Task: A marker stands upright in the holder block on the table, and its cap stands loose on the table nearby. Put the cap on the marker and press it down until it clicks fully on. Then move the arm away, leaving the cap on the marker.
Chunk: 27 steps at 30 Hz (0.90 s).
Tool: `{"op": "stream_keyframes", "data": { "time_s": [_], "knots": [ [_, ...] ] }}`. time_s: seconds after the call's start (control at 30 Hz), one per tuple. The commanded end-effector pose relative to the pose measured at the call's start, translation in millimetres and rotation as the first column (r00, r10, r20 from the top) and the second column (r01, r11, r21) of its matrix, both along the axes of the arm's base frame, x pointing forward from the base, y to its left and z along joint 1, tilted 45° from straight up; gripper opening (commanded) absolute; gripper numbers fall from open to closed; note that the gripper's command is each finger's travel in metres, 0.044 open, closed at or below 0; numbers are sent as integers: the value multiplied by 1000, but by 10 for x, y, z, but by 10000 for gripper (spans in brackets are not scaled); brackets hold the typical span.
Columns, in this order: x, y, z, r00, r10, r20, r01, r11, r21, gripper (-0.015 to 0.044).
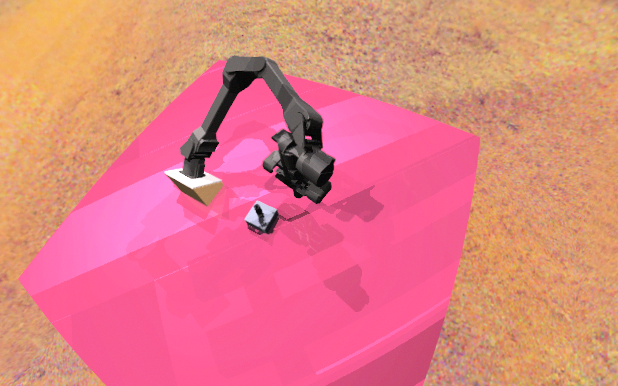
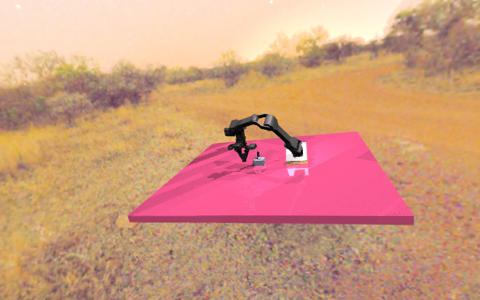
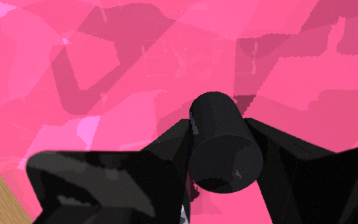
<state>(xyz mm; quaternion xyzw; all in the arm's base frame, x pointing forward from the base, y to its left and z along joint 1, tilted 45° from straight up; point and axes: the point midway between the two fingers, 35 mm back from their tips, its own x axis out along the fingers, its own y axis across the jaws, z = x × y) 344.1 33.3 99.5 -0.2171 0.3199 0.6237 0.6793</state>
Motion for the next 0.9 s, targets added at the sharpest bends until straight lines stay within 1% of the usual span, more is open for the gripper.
{"op": "stream_keyframes", "data": {
  "time_s": [0.0,0.87],
  "knots": [
    [-49,-148,-26,1000,-5,1,5,1000,-9,0],
    [-596,-956,-270,1000,-5,-4,5,1000,-17,0]
  ]
}}
